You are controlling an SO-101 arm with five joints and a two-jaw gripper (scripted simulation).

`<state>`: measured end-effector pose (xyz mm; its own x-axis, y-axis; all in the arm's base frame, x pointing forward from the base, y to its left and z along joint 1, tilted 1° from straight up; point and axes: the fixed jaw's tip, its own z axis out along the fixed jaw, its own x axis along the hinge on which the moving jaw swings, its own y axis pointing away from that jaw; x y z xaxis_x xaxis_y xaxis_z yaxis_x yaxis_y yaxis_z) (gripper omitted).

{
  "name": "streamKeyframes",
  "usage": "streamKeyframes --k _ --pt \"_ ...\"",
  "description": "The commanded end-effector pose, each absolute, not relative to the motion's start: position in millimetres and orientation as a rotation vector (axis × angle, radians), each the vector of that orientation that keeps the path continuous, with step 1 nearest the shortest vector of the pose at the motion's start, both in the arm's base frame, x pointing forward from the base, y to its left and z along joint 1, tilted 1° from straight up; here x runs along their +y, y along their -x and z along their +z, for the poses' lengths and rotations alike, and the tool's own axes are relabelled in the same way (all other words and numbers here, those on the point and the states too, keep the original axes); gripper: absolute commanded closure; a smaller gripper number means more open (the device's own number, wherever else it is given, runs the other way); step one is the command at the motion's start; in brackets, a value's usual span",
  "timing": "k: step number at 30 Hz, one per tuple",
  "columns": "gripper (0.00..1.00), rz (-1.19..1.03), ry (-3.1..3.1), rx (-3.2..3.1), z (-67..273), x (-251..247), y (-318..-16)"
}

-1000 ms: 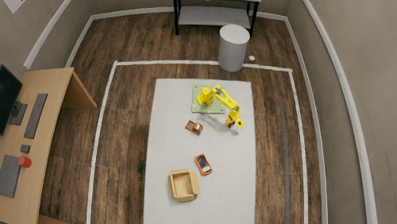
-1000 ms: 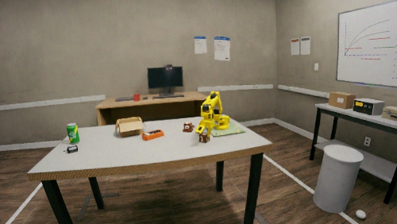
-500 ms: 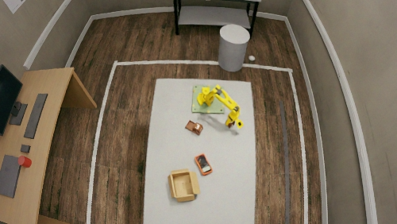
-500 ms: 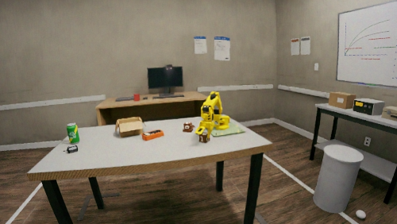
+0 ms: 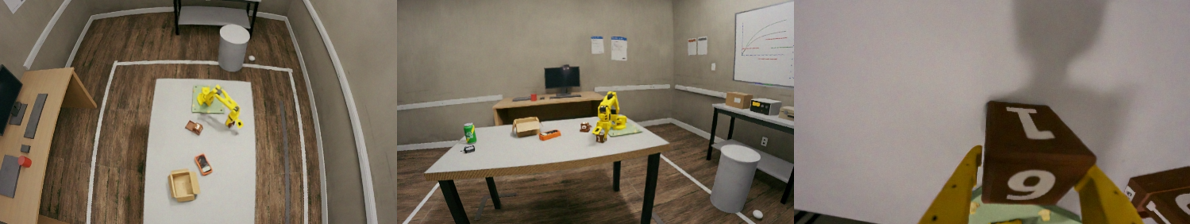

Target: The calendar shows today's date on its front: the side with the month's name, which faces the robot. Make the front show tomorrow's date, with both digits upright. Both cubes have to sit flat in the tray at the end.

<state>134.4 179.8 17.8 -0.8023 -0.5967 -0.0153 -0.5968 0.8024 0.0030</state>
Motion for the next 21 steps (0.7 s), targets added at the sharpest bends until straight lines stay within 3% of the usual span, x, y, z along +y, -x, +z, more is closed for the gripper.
streamKeyframes --k 1,21 --pt "0.66 -0.003 1.006 2.980 13.1 177.6 -131.7" --pt "0.70 -0.003 1.006 2.980 13.1 175.6 -133.2"
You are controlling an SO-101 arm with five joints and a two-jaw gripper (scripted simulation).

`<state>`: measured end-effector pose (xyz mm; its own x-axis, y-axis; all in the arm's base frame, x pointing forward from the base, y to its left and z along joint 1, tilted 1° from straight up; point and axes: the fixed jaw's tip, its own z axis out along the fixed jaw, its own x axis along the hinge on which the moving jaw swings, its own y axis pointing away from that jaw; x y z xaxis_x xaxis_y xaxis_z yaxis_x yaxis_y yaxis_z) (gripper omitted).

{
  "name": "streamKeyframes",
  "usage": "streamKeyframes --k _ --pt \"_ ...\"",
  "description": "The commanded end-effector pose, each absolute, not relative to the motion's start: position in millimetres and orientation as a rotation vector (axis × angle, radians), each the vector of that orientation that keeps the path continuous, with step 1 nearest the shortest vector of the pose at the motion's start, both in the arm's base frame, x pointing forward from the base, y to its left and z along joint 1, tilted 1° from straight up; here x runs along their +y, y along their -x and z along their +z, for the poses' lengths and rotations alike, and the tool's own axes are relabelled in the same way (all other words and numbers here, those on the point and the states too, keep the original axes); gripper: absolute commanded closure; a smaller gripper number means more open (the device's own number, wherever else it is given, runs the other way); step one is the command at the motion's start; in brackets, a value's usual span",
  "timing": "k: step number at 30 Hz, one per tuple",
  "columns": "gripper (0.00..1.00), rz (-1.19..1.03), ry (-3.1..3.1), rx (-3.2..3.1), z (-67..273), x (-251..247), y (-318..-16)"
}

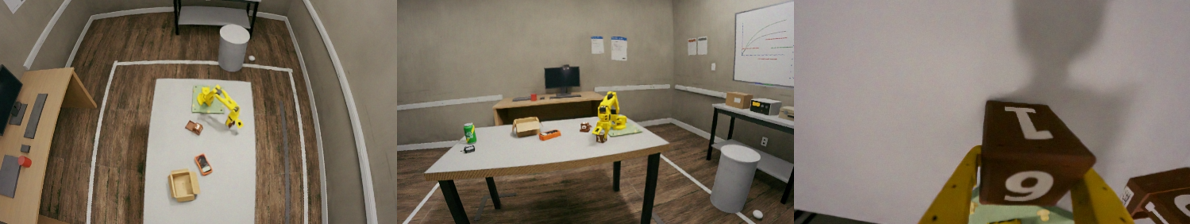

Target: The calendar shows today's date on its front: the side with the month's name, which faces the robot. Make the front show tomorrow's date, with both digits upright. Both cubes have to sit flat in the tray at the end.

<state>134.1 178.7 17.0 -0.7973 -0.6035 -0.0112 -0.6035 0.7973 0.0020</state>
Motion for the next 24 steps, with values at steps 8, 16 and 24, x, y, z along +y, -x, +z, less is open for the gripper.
streamKeyframes --k 8,16,24 --pt "0.70 -0.003 1.006 2.980 13.1 175.2 -133.5" --pt "0.70 -0.003 1.006 2.980 13.1 175.2 -133.5" --pt "0.77 -0.003 1.006 2.980 13.1 175.2 -133.5"
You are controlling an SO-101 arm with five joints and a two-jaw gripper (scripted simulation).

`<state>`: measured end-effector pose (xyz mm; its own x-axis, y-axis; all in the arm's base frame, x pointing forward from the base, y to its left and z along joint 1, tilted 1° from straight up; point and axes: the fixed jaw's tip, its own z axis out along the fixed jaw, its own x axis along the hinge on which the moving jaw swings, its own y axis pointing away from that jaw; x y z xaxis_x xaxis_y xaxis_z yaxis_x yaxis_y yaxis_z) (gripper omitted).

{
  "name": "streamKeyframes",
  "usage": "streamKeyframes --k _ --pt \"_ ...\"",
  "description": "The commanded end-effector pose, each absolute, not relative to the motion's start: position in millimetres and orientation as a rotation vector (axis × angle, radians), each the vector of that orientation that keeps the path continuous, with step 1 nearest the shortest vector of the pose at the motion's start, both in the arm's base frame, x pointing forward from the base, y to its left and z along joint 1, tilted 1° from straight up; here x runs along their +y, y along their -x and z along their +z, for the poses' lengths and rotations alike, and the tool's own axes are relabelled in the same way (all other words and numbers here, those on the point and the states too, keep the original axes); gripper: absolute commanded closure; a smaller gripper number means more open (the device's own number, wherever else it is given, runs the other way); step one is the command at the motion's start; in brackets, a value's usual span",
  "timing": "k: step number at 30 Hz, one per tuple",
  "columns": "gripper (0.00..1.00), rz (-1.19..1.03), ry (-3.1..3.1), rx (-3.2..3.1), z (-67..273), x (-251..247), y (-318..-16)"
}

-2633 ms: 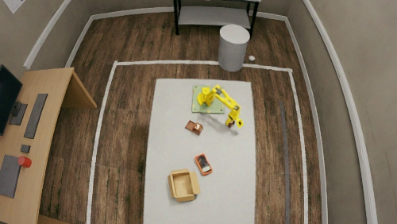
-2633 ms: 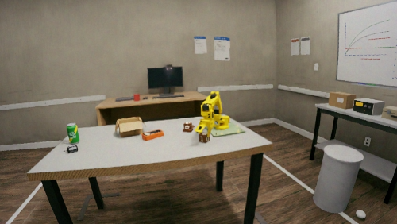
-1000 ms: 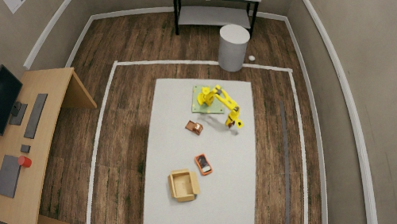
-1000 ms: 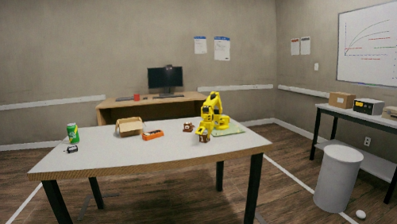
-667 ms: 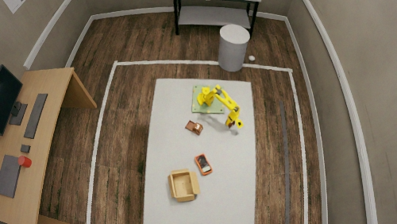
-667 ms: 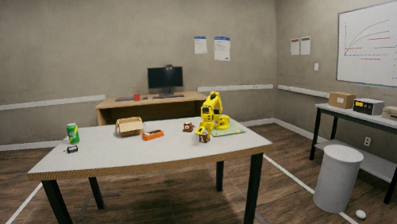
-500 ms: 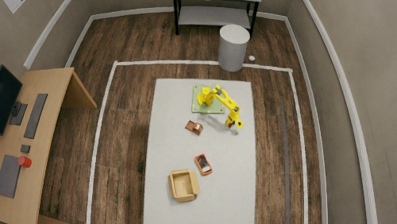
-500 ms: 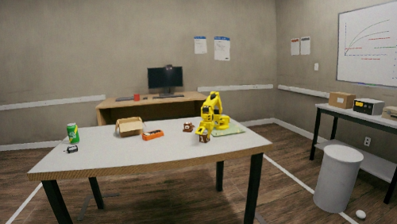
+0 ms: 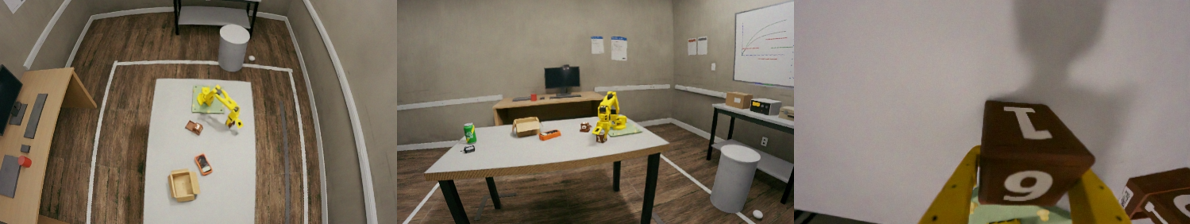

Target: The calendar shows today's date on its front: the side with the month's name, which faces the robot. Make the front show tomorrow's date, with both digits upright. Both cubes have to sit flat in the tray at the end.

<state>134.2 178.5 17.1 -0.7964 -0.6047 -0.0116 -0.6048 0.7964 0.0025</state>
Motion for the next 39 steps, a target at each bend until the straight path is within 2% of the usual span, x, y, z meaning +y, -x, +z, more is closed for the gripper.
streamKeyframes --k 1,17,30,39 --pt "0.78 -0.003 1.006 2.980 13 175 -133" --pt "0.99 -0.003 1.006 2.980 13 175 -133" --pt "1.00 -0.003 1.006 2.980 16 176 -134" --pt "1.00 -0.003 1.006 2.980 38 178 -134"
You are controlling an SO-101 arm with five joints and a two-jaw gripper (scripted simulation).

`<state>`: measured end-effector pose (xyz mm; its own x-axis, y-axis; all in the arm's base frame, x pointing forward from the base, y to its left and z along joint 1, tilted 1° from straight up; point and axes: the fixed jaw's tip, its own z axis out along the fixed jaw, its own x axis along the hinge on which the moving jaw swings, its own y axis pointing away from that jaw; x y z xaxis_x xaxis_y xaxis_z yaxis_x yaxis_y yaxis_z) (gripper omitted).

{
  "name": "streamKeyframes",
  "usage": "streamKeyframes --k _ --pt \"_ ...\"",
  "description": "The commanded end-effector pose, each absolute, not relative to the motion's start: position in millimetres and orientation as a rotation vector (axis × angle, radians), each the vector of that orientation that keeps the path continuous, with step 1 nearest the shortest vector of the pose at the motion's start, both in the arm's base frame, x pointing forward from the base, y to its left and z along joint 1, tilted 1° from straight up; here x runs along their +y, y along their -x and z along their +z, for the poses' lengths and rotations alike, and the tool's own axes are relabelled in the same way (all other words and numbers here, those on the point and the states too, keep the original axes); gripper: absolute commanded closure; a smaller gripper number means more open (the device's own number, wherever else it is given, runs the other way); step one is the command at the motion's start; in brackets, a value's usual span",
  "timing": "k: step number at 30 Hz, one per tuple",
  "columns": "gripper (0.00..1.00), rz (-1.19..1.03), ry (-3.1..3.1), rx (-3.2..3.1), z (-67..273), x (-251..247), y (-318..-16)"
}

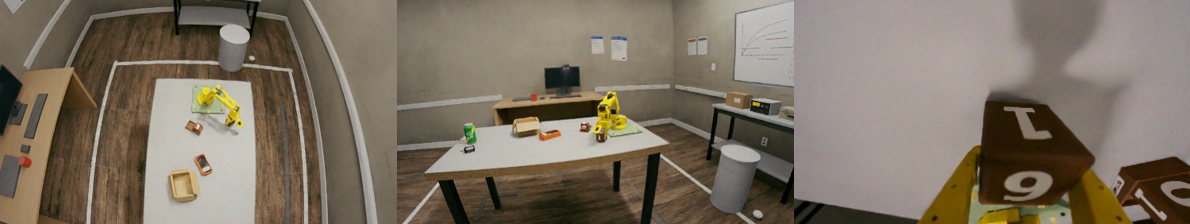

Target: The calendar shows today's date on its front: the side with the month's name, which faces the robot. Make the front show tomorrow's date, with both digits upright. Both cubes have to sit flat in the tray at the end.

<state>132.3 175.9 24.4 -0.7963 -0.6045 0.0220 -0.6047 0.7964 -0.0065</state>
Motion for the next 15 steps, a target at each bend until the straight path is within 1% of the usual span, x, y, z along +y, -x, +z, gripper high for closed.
streamKeyframes --k 1,9,15 --pt "1.00 0.003 -1.004 -2.973 38 178 -134" --pt "1.00 0.003 -1.004 -2.973 57 178 -133" --pt "1.00 0.003 -1.004 -2.973 63 178 -132"
